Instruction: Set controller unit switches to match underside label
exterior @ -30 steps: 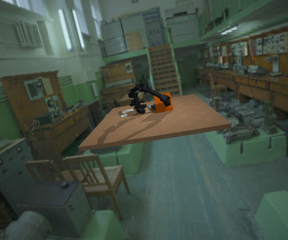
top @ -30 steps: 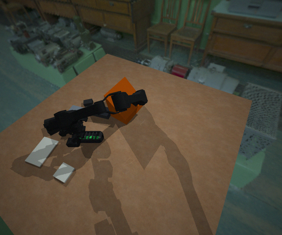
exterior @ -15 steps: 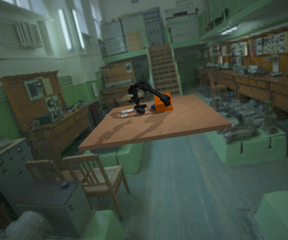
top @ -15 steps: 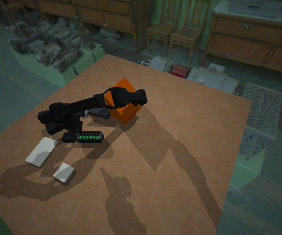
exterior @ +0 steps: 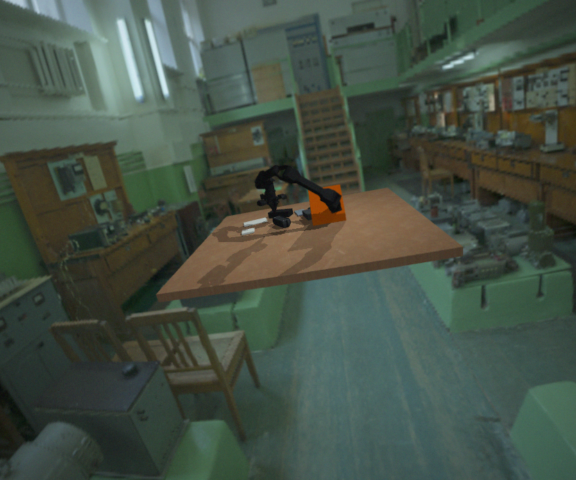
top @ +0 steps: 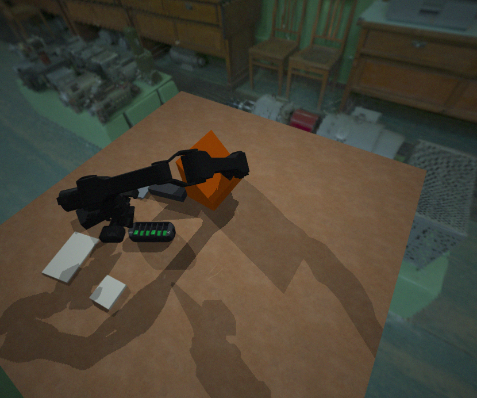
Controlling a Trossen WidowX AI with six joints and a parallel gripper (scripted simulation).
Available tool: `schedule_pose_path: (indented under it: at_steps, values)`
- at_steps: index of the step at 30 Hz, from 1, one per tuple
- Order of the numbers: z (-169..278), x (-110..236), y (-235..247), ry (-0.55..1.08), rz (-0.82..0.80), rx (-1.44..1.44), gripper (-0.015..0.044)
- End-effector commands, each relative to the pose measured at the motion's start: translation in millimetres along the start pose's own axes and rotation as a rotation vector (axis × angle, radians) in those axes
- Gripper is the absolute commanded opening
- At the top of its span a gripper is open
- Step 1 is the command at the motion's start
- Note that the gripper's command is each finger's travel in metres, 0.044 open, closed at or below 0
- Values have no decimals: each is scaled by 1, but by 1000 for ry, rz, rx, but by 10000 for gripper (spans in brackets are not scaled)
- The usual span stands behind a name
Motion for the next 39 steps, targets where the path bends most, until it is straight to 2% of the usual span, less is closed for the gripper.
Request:
schedule_pose_path:
  at_steps: [1, 22, 39]
  values:
    - [-1, -11, 0, 9, 7, -7, 0]
    - [-1, -41, 0, 11, 6, -6, 0]
    - [-1, -41, 0, 11, 6, -6, 0]
Point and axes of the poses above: the point midway between the two fingers, 35 mm back from their tips, its own x axis back along the fingers, its own y axis across the jaws, z = x × y, the point moved 10 cm from there along x, back along the fingers, and after that the axes turned 11 degrees about -x, right-handed, at the moved point
